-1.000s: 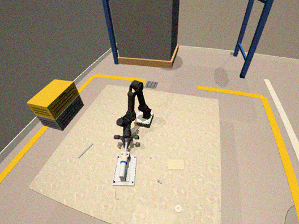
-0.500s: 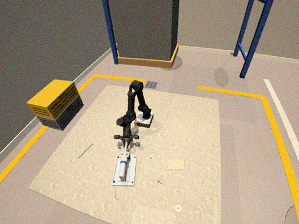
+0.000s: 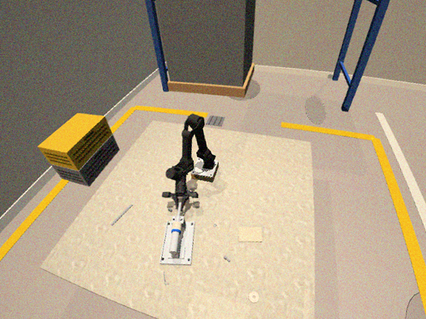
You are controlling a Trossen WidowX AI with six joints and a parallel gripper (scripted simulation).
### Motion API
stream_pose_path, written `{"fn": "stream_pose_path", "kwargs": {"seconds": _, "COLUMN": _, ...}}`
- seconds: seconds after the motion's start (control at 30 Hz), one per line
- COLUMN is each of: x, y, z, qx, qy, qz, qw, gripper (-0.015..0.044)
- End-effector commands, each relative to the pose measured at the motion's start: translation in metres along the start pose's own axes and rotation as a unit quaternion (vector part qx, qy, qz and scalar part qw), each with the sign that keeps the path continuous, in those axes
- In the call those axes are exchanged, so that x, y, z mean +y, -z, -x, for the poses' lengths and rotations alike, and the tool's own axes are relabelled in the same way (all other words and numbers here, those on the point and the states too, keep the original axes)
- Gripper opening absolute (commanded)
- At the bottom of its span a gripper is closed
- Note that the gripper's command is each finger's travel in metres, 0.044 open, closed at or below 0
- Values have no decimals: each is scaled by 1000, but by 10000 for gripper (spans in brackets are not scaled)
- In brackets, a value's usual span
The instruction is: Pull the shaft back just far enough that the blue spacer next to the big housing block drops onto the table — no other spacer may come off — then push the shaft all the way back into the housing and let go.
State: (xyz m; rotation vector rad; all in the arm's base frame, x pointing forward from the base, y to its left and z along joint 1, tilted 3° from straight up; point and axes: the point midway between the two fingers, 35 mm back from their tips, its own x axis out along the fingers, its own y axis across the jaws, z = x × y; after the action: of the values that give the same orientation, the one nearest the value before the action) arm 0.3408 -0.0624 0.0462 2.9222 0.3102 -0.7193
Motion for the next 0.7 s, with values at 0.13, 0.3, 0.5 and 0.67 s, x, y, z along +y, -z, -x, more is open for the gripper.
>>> {"fn": "stream_pose_path", "kwargs": {"seconds": 0.13, "x": 0, "y": -1, "z": 1, "qx": 0, "qy": 1, "qz": 1, "qw": 1000, "gripper": 0}}
{"fn": "stream_pose_path", "kwargs": {"seconds": 0.3, "x": 0, "y": -1, "z": 2, "qx": 0, "qy": 1, "qz": 1, "qw": 1000, "gripper": 0}}
{"fn": "stream_pose_path", "kwargs": {"seconds": 0.5, "x": 0, "y": -2, "z": 2, "qx": 0, "qy": 1, "qz": 1, "qw": 1000, "gripper": 0}}
{"fn": "stream_pose_path", "kwargs": {"seconds": 0.67, "x": 0, "y": -2, "z": 3, "qx": 0, "qy": 1, "qz": 1, "qw": 1000, "gripper": 0}}
